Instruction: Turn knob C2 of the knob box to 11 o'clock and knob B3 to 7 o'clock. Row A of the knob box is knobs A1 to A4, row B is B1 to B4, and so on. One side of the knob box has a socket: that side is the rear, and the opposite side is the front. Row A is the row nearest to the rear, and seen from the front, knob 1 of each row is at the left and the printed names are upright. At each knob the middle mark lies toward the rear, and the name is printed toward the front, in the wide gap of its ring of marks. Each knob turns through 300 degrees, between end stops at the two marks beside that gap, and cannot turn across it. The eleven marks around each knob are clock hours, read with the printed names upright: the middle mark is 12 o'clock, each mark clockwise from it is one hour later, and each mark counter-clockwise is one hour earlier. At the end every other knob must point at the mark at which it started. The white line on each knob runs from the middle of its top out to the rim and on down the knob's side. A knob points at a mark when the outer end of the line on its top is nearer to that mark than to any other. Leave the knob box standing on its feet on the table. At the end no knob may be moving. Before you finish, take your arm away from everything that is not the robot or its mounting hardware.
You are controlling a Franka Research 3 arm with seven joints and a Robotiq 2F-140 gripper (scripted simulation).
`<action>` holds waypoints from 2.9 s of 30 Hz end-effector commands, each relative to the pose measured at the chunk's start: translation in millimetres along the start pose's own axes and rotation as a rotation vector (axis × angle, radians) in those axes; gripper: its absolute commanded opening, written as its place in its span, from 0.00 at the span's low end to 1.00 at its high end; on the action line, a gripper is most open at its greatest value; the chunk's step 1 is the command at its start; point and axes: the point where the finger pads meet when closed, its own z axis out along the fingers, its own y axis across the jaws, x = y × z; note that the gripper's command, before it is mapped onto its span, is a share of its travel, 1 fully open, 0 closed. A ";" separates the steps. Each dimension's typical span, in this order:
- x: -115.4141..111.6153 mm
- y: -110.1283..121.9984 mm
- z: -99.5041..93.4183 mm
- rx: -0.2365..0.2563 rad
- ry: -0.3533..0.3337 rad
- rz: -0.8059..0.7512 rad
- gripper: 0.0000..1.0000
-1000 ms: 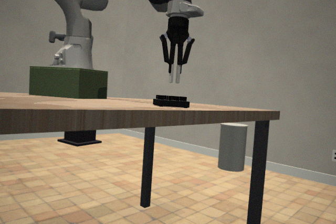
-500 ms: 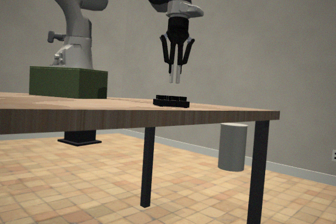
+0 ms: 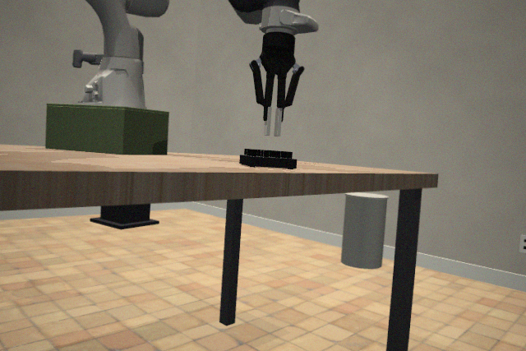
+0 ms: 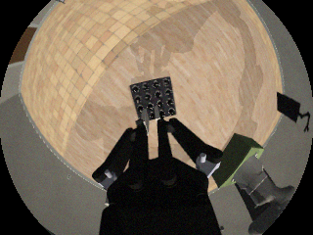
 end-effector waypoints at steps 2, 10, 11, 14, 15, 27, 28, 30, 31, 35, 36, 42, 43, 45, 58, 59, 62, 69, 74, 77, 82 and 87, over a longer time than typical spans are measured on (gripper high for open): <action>1.0 -1.9 6.2 0.005 0.004 0.011 0.12; 1.0 -2.0 14.2 0.005 0.004 0.011 0.12; 1.0 -2.0 15.4 0.005 0.004 0.011 0.12; 1.0 -2.1 18.9 0.005 0.004 0.011 0.12; 1.0 -2.1 19.9 0.005 0.004 0.011 0.12; 1.0 -2.2 26.8 0.005 0.004 0.011 0.12; 1.0 -2.2 27.1 0.005 0.004 0.011 0.12; 1.0 -2.2 27.6 0.005 0.004 0.011 0.12; 1.0 -2.2 27.7 0.005 0.004 0.011 0.12; 1.0 -2.2 28.0 0.005 0.004 0.011 0.12; 1.0 -2.2 28.0 0.005 0.004 0.011 0.12; 1.0 -2.2 28.0 0.005 0.004 0.011 0.12; 1.0 -2.2 28.0 0.005 0.004 0.011 0.12; 1.0 -2.2 28.0 0.005 0.004 0.011 0.12; 1.0 -2.2 28.0 0.005 0.004 0.011 0.12; 1.0 -2.2 28.0 0.005 0.004 0.011 0.12; 1.0 -2.2 28.0 0.005 0.004 0.011 0.12; 1.0 -2.2 28.0 0.005 0.004 0.011 0.12; 1.0 -2.3 28.0 0.005 0.004 0.011 0.12; 1.0 -2.3 28.0 0.005 0.004 0.011 0.12; 1.2 -2.8 28.0 0.005 0.004 0.011 0.12; 1.2 -2.9 28.0 0.005 0.004 0.011 0.12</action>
